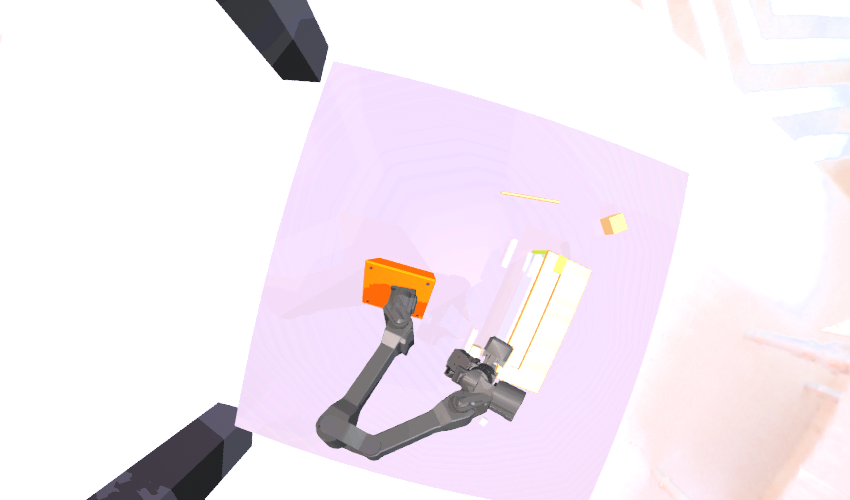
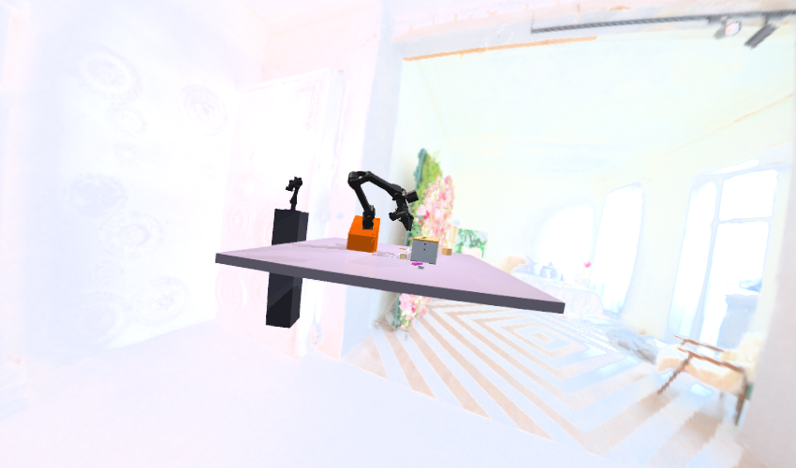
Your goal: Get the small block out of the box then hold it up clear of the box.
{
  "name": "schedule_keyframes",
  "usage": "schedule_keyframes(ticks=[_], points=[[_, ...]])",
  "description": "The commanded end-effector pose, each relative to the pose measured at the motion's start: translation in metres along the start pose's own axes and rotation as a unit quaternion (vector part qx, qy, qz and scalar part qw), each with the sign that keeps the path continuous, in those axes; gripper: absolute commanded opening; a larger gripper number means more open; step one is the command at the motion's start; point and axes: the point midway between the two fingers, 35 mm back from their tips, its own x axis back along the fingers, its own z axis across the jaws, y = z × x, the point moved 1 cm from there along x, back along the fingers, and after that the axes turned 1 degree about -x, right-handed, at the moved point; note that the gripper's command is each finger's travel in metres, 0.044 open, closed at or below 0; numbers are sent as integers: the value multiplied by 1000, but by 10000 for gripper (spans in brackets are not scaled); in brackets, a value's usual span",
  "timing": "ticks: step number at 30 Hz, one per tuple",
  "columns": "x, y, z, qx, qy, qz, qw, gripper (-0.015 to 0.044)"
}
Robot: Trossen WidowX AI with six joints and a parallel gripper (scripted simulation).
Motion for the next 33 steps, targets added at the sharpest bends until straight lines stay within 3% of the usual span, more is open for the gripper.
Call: schedule_keyframes(ticks=[1,5,12,16,21,33], points=[[0,4,0,26,-5,5,1000,285],[-1,4,0,-9,-6,4,1000,285],[-14,9,-6,-361,-14,-8,932,285],[-21,12,-8,-547,-15,-17,837,285],[-30,16,-12,-739,-13,-29,672,285],[-42,22,-16,-917,-2,-42,396,285]])
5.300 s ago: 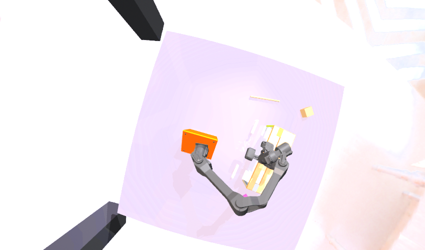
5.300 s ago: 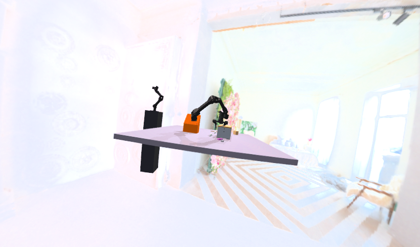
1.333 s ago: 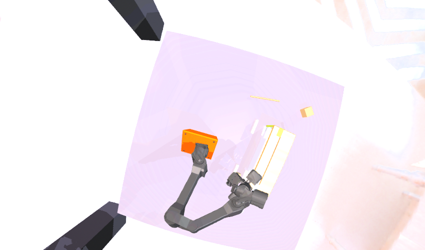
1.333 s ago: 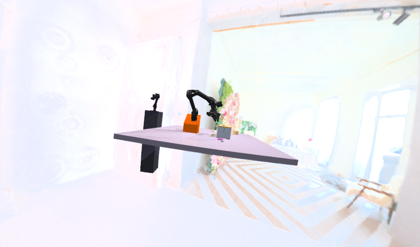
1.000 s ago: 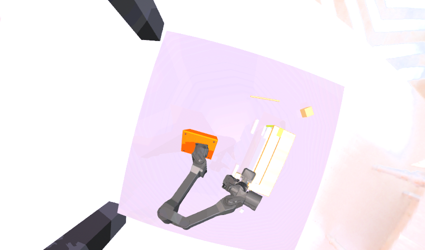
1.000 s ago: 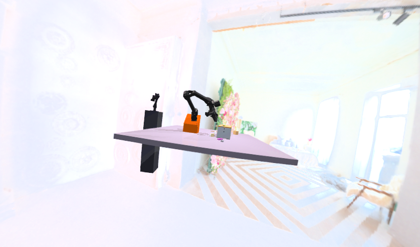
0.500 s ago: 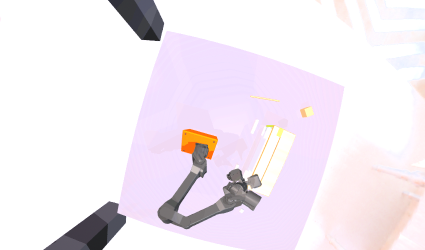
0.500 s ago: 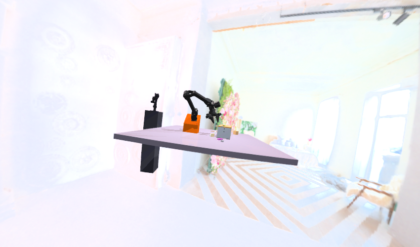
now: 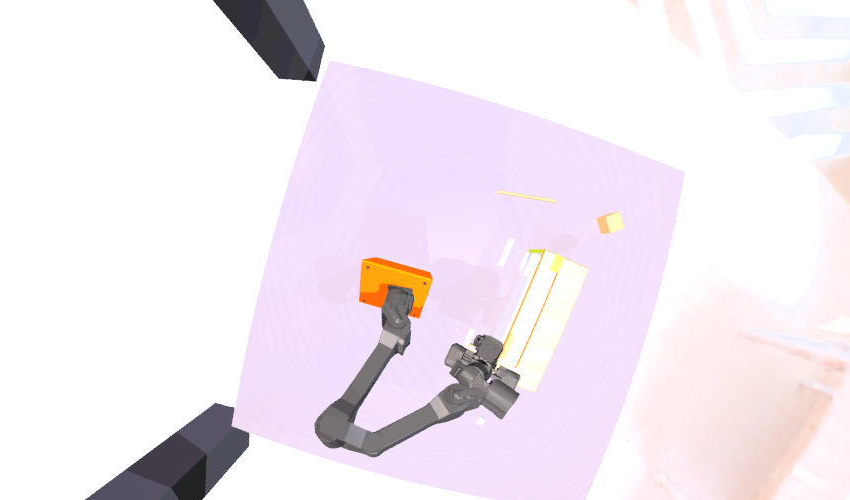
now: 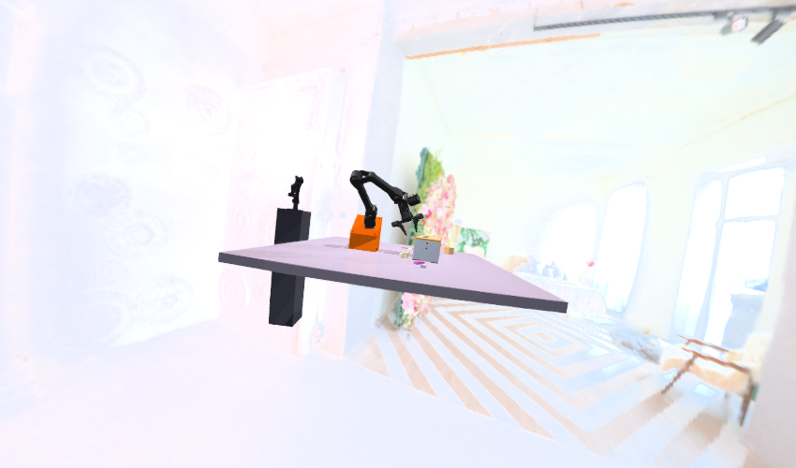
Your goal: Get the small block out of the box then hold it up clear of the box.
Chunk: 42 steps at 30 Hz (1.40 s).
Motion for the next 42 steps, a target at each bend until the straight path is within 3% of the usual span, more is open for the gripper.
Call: schedule_keyframes(ticks=[1,10,18,31,42], points=[[-20,10,16,-431,22,-11,902,285],[-27,9,20,-639,26,-5,769,285],[-35,8,25,-795,32,1,606,285],[-43,10,30,-957,39,6,287,285],[-50,6,33,-999,31,13,-14,285]])
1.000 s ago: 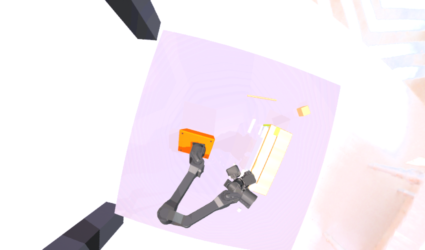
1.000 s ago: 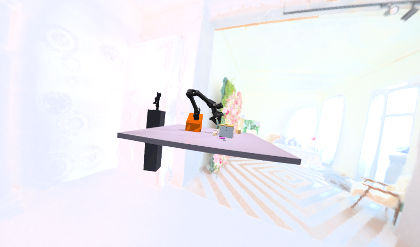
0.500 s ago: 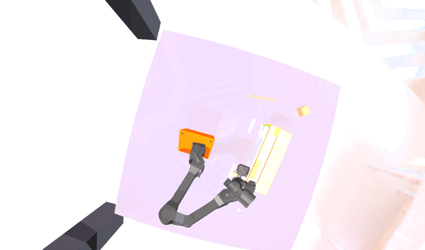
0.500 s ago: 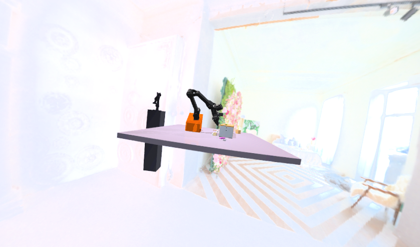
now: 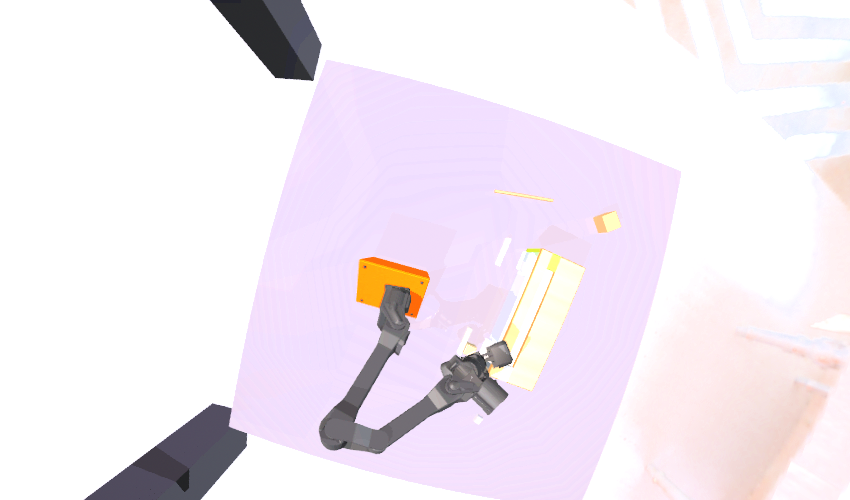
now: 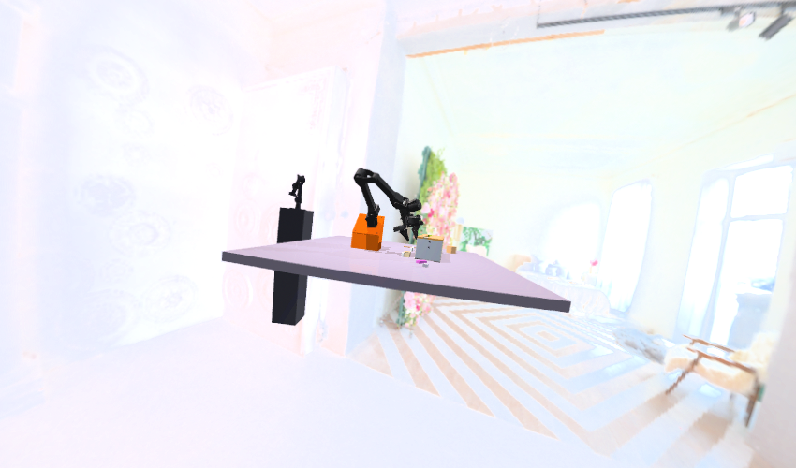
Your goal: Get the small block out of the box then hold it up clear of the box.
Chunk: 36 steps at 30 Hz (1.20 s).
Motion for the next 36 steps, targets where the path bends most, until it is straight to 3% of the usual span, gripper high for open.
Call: schedule_keyframes(ticks=[1,13,28,36], points=[[-14,-14,-8,-433,-1,13,901,285],[-20,-13,-12,-702,2,6,712,285],[-25,-11,-17,-927,9,0,376,285],[-25,-11,-17,-929,9,0,369,285]])
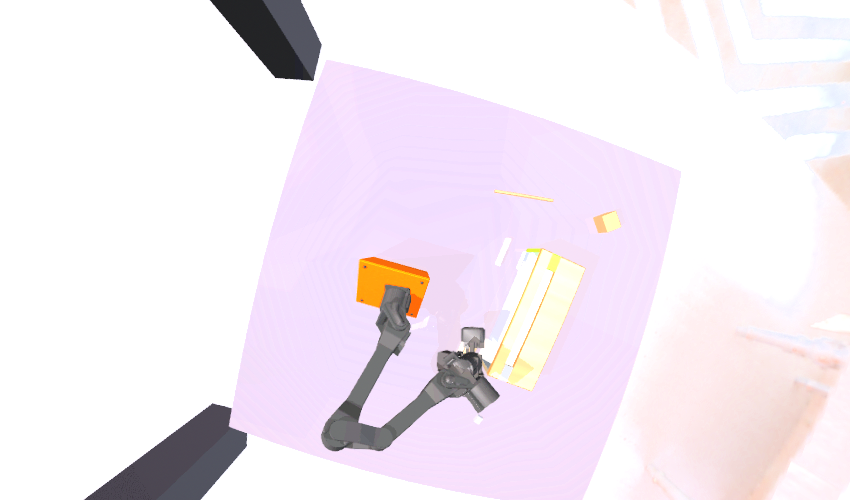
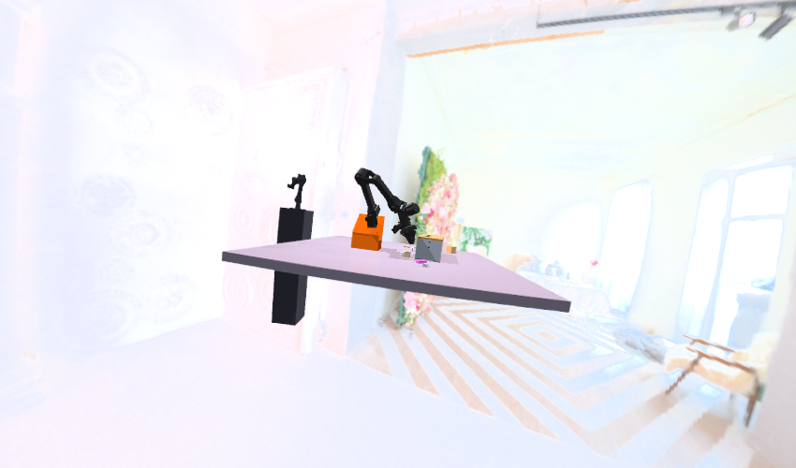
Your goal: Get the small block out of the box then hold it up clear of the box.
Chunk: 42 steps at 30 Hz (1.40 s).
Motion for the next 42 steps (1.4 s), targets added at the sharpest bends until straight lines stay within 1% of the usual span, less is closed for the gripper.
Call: schedule_keyframes(ticks=[1,14,42], points=[[-5,7,-5,-203,-3,-2,979,285],[-6,8,-5,-203,-3,-2,979,285],[-48,24,-9,-203,-4,-3,979,285]])
